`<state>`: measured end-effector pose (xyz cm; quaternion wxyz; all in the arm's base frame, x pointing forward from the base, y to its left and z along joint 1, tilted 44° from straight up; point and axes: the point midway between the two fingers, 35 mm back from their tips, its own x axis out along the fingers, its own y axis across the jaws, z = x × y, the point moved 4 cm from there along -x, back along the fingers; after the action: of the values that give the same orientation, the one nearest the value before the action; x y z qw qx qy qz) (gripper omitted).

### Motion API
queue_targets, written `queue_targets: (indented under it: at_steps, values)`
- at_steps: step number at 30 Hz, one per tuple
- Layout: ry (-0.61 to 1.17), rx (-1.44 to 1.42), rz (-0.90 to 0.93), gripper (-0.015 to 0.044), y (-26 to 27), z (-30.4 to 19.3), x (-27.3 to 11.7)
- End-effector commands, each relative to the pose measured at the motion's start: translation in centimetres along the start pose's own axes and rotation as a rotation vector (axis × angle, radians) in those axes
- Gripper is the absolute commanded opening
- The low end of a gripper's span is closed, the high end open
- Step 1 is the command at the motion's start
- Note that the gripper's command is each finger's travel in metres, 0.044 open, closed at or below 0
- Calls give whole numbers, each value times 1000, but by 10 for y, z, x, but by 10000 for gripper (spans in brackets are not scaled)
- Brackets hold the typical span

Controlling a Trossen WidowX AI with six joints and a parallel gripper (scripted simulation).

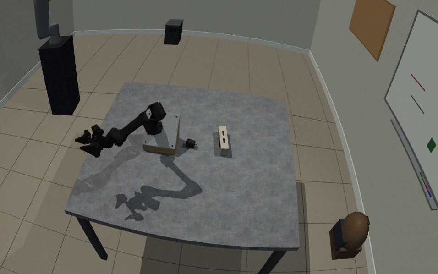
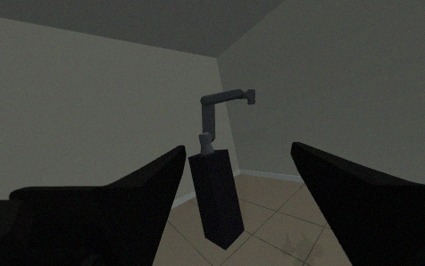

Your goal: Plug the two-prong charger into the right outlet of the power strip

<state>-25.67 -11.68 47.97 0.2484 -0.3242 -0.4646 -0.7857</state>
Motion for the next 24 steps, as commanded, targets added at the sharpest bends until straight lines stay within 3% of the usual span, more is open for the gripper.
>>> queue_targets:
  at_steps: [1,24]
  values:
    - [1,1,0,426,0,0,0]
    - [275,196,37,440,43,-73,-22]
